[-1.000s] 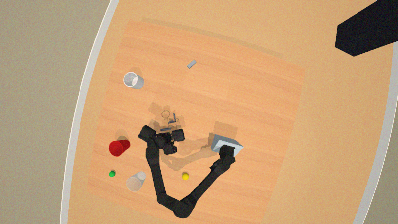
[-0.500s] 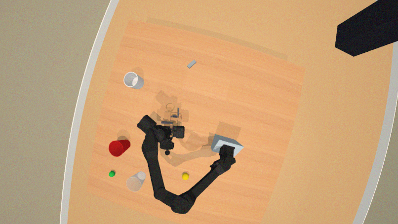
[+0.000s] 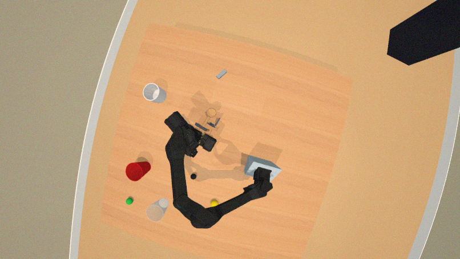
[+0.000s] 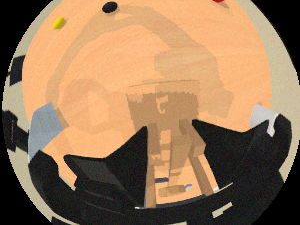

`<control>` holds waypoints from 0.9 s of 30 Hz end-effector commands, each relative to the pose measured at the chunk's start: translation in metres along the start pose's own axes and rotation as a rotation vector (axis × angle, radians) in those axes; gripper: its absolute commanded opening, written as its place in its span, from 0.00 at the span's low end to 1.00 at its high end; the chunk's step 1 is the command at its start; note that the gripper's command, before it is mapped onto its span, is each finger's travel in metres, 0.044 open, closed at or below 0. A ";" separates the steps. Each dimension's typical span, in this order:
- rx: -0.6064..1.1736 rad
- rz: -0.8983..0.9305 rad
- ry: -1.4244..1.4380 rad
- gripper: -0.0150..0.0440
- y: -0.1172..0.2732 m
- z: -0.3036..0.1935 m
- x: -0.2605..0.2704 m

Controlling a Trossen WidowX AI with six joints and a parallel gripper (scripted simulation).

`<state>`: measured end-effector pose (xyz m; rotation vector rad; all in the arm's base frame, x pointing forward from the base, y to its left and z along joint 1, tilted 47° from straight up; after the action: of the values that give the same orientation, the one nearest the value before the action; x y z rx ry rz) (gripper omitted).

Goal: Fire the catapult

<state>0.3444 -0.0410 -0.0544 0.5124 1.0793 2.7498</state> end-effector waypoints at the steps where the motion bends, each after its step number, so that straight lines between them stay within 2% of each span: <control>1: 0.003 -0.008 -0.051 0.25 0.003 -0.005 -0.009; 27: 0.003 -0.008 -0.051 0.25 -0.032 -0.005 -0.012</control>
<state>0.3539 -0.0251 -0.0793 0.5656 1.0764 2.7208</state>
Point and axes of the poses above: the point midway between the two fingers, 35 mm back from their tips, its own y axis back along the fingers, its own x axis across the jaws, z = x × y, the point moved 1 cm from there along y, back along the fingers, and after that the axes turned 10 degrees about -y, right-handed, at the moved point
